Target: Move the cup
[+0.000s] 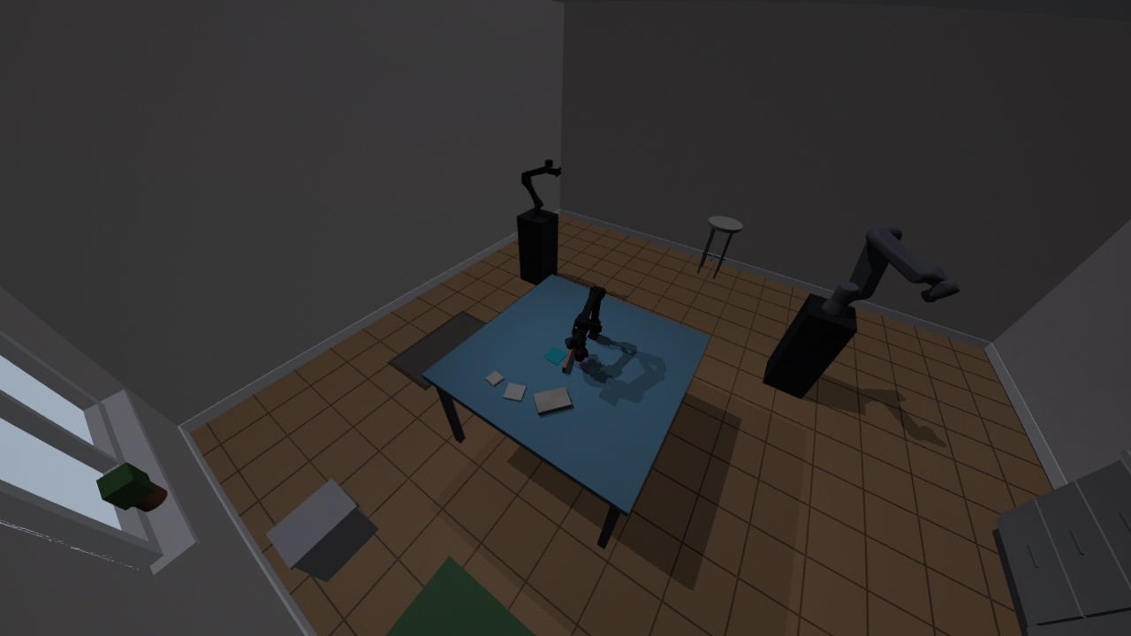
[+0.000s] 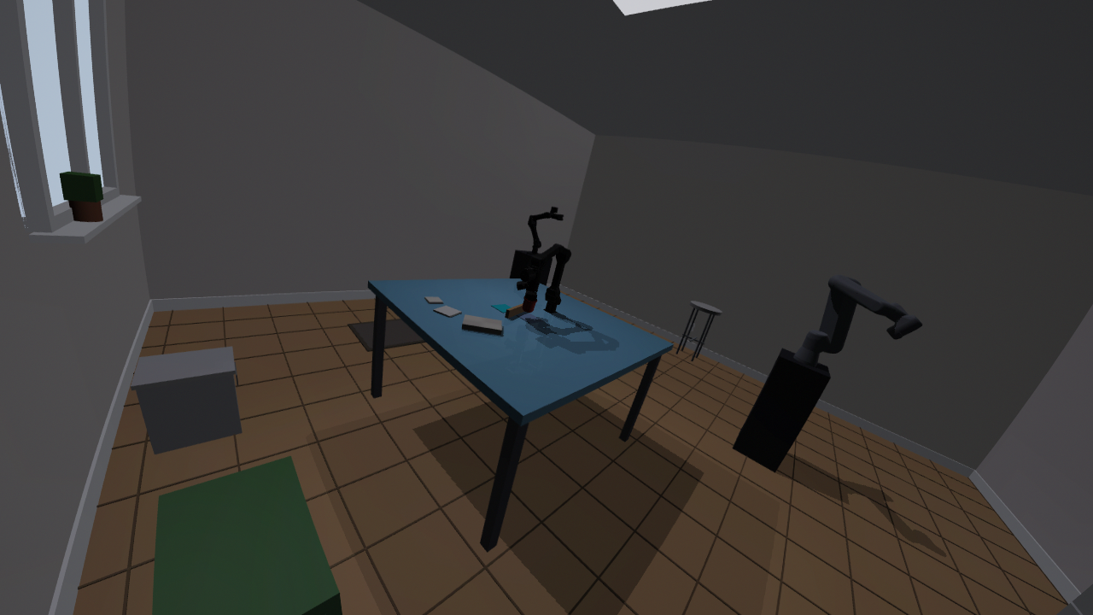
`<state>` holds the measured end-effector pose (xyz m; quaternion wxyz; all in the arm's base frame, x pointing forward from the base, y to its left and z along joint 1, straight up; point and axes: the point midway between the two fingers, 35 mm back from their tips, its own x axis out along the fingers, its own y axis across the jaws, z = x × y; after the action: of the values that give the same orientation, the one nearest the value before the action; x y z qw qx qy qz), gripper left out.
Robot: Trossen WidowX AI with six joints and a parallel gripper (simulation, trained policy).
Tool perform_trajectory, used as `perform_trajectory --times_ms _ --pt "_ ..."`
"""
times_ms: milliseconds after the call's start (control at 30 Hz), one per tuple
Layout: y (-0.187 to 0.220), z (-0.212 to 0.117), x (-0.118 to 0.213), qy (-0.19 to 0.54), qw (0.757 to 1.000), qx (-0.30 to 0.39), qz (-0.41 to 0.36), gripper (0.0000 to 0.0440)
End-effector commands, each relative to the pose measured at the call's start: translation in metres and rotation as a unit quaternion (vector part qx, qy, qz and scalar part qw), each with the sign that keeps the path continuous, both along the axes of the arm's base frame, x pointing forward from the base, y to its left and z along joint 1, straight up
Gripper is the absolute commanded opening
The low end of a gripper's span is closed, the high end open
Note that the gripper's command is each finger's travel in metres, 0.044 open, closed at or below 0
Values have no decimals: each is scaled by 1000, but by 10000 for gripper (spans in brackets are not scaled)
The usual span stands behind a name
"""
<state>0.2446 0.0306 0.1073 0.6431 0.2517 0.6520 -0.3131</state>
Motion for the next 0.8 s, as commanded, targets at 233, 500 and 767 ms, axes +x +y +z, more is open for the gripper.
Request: perform_trajectory --times_ms 233,500,767 --pt "-15 31 13 -44 998 9 -44 0" --pt "-35 42 25 -76 994 7 -74 0" --pt "-61 45 37 -104 989 -1 -103 0"
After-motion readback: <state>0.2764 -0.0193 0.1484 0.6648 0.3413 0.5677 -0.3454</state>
